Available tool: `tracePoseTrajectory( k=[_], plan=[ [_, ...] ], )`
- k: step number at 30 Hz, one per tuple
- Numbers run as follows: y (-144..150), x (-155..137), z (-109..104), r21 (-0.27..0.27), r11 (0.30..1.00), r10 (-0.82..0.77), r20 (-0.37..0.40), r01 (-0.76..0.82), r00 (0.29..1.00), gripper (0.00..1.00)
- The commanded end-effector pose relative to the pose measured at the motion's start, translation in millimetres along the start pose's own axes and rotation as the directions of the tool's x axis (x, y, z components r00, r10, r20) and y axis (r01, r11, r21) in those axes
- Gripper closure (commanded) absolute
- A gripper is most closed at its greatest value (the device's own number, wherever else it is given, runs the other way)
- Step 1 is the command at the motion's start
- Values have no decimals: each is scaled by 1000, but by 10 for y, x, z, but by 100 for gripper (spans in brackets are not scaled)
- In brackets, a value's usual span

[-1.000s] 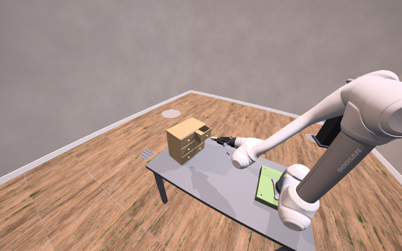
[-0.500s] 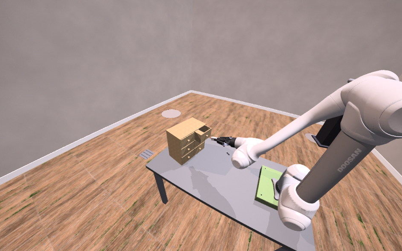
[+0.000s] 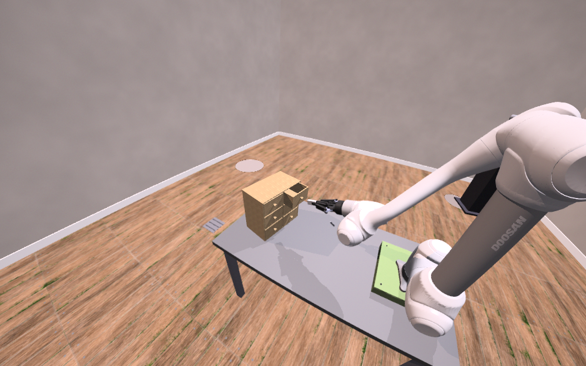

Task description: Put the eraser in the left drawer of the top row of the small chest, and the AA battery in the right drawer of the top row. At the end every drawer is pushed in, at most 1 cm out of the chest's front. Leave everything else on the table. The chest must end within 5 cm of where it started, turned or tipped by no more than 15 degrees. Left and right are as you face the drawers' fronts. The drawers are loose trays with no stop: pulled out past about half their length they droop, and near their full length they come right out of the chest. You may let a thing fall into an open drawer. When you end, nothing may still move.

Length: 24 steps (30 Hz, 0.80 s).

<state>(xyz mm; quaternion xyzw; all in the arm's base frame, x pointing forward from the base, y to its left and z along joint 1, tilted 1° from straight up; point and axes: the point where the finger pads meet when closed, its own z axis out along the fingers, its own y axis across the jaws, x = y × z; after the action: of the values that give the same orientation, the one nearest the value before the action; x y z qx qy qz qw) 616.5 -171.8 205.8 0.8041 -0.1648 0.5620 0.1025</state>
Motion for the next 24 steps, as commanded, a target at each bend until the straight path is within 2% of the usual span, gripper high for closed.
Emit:
tracePoseTrajectory(
  k=[1, 24],
  plan=[
    [0, 4, 9, 0, 1000, 0, 0, 0, 1000, 100],
    [0, 74, 202, 0, 1000, 0, 0, 0, 1000, 100]
  ],
)
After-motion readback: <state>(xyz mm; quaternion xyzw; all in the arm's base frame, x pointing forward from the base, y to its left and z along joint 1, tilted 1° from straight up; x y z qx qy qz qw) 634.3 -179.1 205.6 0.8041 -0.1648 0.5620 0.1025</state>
